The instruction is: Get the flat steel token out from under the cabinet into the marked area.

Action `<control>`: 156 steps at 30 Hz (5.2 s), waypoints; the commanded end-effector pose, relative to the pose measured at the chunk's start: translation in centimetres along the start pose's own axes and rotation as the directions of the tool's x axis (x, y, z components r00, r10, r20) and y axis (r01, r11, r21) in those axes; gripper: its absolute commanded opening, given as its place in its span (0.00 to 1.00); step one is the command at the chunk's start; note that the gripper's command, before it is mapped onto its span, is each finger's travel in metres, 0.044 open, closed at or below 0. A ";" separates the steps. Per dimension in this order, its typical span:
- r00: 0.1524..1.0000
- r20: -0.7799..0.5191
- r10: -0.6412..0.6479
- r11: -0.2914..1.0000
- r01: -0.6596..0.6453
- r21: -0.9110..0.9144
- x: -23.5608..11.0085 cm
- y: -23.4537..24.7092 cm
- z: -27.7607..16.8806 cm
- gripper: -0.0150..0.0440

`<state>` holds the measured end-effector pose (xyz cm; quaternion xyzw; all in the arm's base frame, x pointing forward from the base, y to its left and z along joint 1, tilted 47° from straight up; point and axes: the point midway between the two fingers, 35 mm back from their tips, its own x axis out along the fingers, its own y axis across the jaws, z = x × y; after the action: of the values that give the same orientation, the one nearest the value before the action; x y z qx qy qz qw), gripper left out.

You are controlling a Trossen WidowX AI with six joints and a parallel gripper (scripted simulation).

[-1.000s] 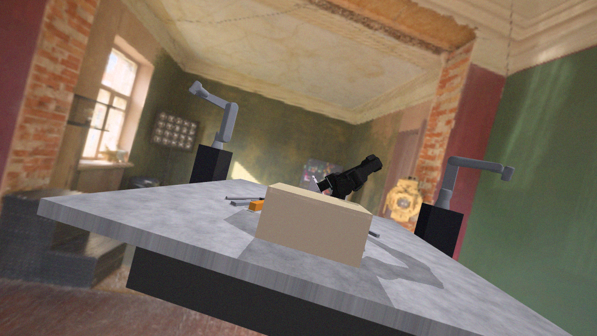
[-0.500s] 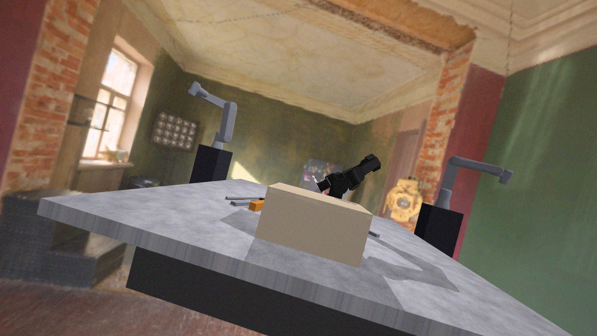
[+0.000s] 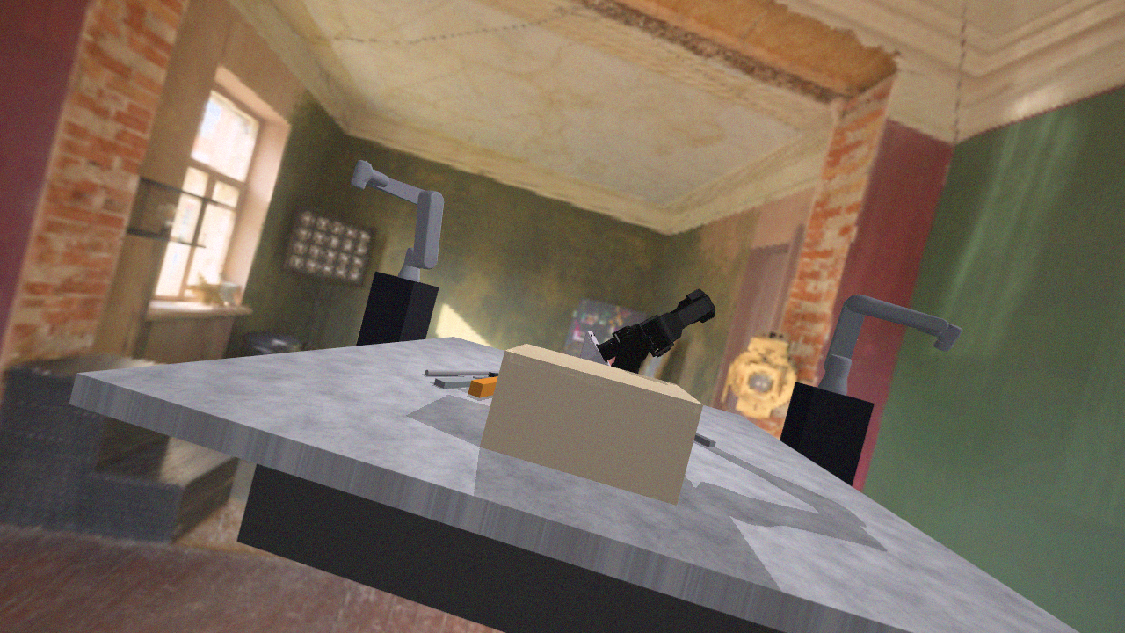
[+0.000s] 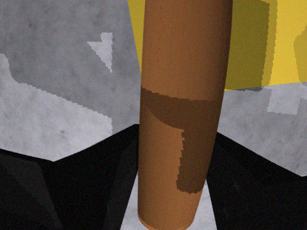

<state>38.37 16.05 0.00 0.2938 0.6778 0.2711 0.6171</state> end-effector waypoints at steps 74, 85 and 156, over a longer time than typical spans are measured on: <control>1.000 -0.004 -0.007 1.000 0.007 0.013 0.1 -2.7 -2.7 0.25; 1.000 -0.004 -0.007 1.000 0.007 0.013 0.1 -2.7 -3.8 0.25; 1.000 -0.007 -0.007 1.000 0.007 0.017 0.2 -2.4 -11.2 0.25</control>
<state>27.83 14.45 -0.84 0.2946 0.6804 0.2662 0.6160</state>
